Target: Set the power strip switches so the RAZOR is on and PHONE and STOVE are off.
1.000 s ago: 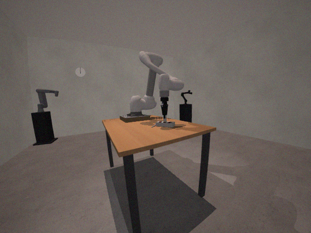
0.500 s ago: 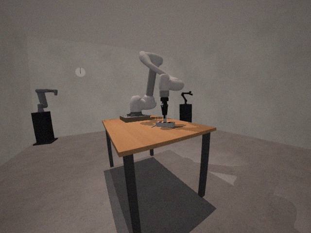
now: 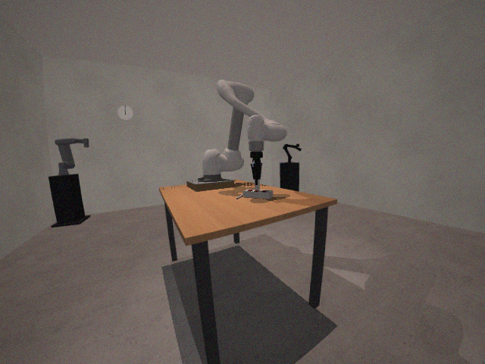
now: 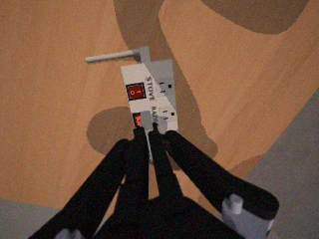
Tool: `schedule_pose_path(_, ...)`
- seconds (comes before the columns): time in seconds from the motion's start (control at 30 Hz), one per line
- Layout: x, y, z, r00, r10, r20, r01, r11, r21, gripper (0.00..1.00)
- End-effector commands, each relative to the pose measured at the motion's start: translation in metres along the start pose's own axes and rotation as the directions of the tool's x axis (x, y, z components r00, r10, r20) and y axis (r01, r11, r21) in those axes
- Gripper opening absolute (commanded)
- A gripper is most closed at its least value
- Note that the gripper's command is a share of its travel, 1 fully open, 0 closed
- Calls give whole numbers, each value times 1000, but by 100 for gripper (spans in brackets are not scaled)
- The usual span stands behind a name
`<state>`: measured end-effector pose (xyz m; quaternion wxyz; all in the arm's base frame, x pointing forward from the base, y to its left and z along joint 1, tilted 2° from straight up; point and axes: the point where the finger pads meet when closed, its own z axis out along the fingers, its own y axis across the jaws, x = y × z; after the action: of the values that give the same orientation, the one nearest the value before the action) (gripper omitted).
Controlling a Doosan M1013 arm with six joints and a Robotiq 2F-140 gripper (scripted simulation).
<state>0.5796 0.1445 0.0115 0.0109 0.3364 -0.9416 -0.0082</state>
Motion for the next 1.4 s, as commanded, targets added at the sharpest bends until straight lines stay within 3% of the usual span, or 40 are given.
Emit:
schedule_pose_path(0.0,-1,2,-12,1000,1,1,-1,1000,-1,0)
schedule_pose_path(0.4,-1,2,-36,1000,1,1,-1,1000,-1,0)
schedule_pose_path(1.37,-1,2,-37,1000,1,1,-1,1000,-1,0)
